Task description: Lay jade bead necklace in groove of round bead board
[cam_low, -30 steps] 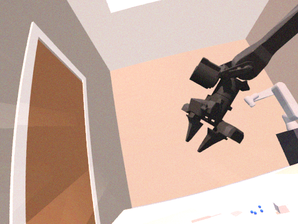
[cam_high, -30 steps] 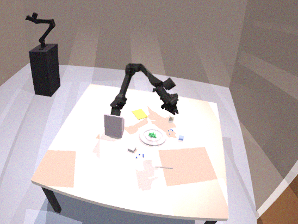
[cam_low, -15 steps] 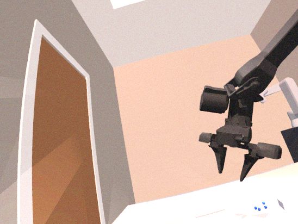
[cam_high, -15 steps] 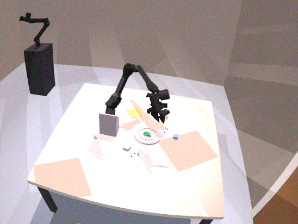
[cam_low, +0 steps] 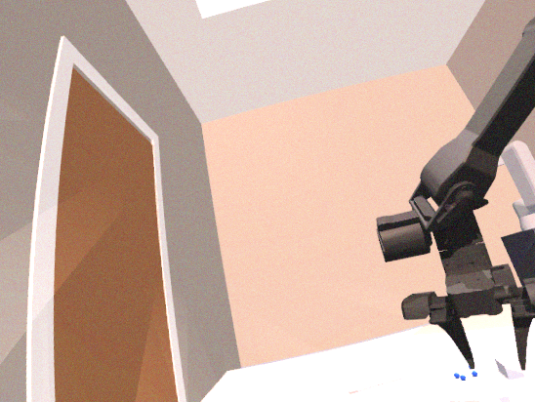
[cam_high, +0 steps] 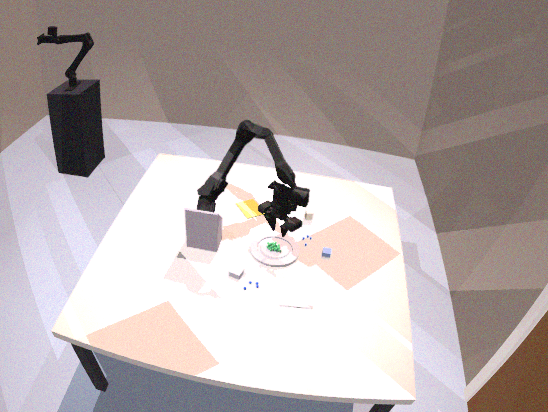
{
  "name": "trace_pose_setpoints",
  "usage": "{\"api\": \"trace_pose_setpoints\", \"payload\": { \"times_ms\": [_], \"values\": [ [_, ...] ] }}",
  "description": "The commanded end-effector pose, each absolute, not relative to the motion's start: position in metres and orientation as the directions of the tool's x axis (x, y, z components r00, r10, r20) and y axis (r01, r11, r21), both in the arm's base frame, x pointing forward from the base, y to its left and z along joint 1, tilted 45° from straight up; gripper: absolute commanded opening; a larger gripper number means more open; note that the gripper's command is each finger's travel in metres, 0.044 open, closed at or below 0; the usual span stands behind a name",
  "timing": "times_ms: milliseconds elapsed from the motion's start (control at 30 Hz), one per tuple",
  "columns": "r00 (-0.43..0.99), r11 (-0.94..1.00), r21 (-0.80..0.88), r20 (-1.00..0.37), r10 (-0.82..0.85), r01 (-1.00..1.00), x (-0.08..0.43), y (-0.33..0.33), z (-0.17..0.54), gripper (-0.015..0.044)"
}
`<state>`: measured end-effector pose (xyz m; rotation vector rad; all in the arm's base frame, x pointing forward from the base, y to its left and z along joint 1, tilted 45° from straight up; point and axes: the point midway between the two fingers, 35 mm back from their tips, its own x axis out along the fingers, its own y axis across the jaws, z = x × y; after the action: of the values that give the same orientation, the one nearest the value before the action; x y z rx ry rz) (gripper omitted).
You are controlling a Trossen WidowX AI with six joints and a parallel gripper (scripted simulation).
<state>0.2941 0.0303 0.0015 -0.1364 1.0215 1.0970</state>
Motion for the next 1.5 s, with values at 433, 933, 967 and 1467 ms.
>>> {"api": "trace_pose_setpoints", "payload": {
  "times_ms": [433,933,967,1467],
  "values": [
    [0.026,0.444,0.399,-0.72,0.694,-0.803,0.285,0.047,-0.008,0.025],
    [0.018,0.443,0.411,-0.716,0.697,-0.797,0.282,0.062,-0.024,0.025],
    [0.017,0.442,0.412,-0.716,0.698,-0.797,0.282,0.063,-0.025,0.025],
    [0.018,0.44,0.407,-0.718,0.696,-0.8,0.283,0.068,-0.03,0.0224]
  ]
}}
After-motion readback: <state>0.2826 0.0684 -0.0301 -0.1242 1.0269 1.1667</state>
